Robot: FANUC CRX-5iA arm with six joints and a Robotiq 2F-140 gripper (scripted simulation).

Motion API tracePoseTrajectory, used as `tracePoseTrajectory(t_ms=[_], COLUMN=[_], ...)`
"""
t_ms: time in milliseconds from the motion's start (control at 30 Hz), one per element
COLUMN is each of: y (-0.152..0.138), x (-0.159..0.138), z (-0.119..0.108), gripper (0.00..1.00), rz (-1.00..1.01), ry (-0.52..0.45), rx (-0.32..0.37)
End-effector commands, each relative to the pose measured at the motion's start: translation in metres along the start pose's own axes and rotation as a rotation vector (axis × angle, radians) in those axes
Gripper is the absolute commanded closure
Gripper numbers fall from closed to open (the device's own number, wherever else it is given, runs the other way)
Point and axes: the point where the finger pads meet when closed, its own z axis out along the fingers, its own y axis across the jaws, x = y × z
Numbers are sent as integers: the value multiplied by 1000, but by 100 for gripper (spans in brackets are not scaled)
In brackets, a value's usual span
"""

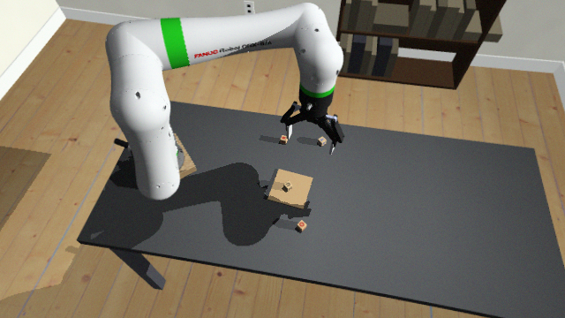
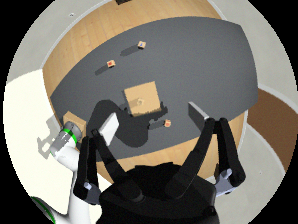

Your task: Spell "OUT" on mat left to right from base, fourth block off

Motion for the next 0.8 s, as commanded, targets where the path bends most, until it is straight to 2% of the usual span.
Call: tracePoseTrajectory(t_ms=[0,567,600,633,767], y=[0,0,2,4,6], x=[0,2,13,37,71], z=[0,2,12,34,66], gripper=[0,0,0,0,0], rz=[0,-3,-21,-57,-105], ry=[0,3,20,57,112], rx=[0,0,3,10,17])
